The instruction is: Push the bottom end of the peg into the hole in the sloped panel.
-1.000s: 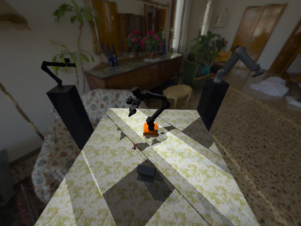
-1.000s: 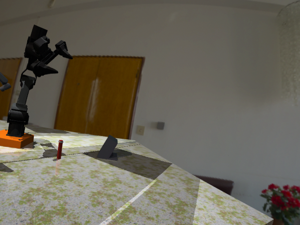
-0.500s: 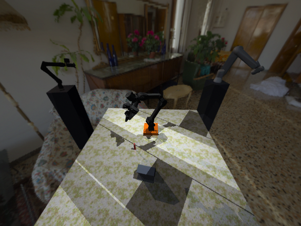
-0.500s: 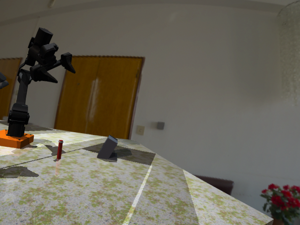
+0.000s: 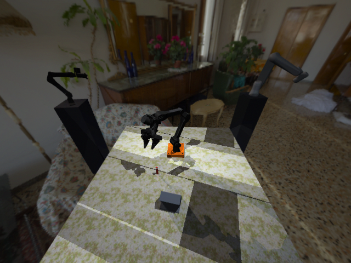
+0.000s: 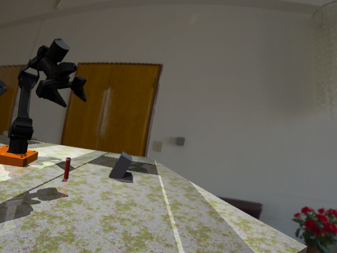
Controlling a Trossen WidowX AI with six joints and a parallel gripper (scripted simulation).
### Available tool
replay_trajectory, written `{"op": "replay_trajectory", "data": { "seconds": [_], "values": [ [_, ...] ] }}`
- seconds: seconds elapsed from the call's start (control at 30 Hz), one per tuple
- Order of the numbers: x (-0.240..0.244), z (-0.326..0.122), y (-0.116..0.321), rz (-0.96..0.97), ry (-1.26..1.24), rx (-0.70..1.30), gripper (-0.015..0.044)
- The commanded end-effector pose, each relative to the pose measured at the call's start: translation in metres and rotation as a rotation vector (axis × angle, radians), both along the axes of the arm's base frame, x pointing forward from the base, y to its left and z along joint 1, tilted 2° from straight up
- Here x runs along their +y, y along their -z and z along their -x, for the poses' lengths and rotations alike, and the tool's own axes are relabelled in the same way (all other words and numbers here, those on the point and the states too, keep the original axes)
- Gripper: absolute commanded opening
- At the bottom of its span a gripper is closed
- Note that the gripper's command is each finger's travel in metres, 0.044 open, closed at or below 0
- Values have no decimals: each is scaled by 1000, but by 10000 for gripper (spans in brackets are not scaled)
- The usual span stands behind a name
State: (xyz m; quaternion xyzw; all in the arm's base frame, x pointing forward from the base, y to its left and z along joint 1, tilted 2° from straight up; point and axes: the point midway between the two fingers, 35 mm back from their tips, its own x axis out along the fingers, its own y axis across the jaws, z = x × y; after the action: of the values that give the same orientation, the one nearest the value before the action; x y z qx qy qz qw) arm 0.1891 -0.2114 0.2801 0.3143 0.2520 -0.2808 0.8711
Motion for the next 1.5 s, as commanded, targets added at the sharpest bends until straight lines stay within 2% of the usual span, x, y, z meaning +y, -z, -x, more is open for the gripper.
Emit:
{"op": "replay_trajectory", "data": {
  "seconds": [0.0,0.7,1.47],
  "values": [
    [-2,-6,15,37,-77,93,440],
    [4,-32,88,207,-560,514,440],
    [21,-36,155,350,-1209,886,440]
  ]
}}
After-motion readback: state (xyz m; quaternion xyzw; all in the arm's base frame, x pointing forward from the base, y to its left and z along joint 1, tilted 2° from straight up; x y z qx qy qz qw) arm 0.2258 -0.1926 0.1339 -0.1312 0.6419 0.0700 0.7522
